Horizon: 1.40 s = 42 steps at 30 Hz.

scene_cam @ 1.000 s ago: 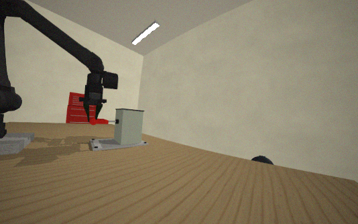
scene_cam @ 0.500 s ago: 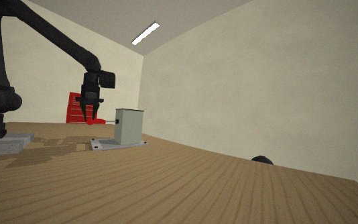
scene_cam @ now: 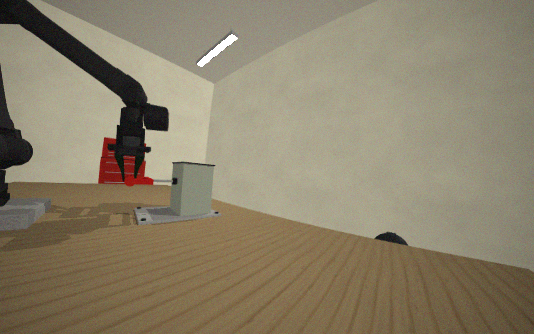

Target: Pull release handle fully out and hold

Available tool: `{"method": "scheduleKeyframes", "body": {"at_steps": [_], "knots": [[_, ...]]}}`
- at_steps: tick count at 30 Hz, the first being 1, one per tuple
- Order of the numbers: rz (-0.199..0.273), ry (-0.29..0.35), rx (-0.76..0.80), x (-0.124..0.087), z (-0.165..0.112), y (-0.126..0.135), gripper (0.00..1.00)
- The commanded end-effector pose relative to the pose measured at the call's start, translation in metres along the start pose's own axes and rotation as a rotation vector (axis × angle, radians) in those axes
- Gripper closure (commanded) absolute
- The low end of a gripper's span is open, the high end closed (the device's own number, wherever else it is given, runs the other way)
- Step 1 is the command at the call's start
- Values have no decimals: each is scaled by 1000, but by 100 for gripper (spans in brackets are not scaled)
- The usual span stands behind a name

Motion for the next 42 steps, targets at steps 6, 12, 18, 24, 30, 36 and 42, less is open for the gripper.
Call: {"method": "scheduleKeyframes", "body": {"at_steps": [6,12,18,24,30,36,42], "knots": [[-114,25,22,0,-3,-47,100],[-123,28,21,-1,-3,-50,100],[-125,29,21,-1,-3,-51,100],[-125,29,21,-1,-3,-51,100],[-125,29,21,-1,-3,-51,100],[-125,29,21,-1,-3,-51,100],[-125,29,21,-1,-3,-51,100]]}}
Point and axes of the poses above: the point where the finger pads meet when closed, its own x axis out along the fingers, its own y axis across the jaws, z = x × y, the point moved 9 cm from there along -x, back along the fingers, and after that the axes turned 8 degrees about -x, right-handed, at the moved point
